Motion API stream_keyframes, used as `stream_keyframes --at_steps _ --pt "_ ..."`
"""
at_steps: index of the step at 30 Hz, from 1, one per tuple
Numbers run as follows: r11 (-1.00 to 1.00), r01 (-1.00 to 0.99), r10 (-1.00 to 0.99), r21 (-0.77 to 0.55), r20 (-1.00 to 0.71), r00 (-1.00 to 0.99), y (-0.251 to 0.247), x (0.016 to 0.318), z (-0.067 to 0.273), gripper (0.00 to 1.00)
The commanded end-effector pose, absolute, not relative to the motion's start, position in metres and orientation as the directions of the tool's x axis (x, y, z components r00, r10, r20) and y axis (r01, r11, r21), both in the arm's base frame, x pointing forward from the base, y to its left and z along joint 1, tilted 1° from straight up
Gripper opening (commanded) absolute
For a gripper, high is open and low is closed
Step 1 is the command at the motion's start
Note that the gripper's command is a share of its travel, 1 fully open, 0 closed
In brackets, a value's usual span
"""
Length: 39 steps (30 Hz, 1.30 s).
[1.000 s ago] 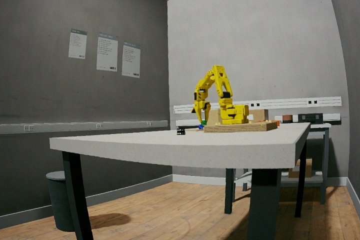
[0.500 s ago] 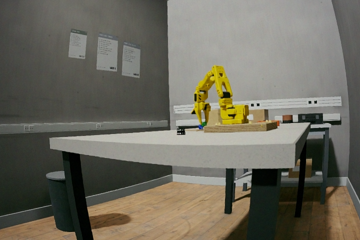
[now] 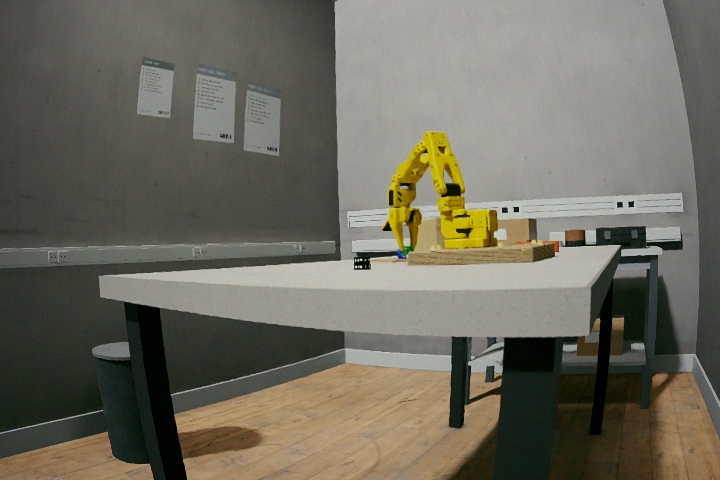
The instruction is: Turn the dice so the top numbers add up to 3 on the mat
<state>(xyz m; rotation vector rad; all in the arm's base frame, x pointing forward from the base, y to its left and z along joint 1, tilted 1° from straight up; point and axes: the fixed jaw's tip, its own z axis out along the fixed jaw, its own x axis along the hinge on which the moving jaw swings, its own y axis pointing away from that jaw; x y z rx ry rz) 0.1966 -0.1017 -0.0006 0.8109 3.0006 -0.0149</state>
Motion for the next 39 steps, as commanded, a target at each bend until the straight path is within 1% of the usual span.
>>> stream_keyframes --at_steps 1,39 --pt "0.865 0.501 0.501 0.0 -0.009 -0.865 -0.1001 0.1923 -0.0066 0.0" --pt "0.865 0.501 0.501 0.0 -0.009 -0.865 -0.1 0.1924 -0.014 0.01"
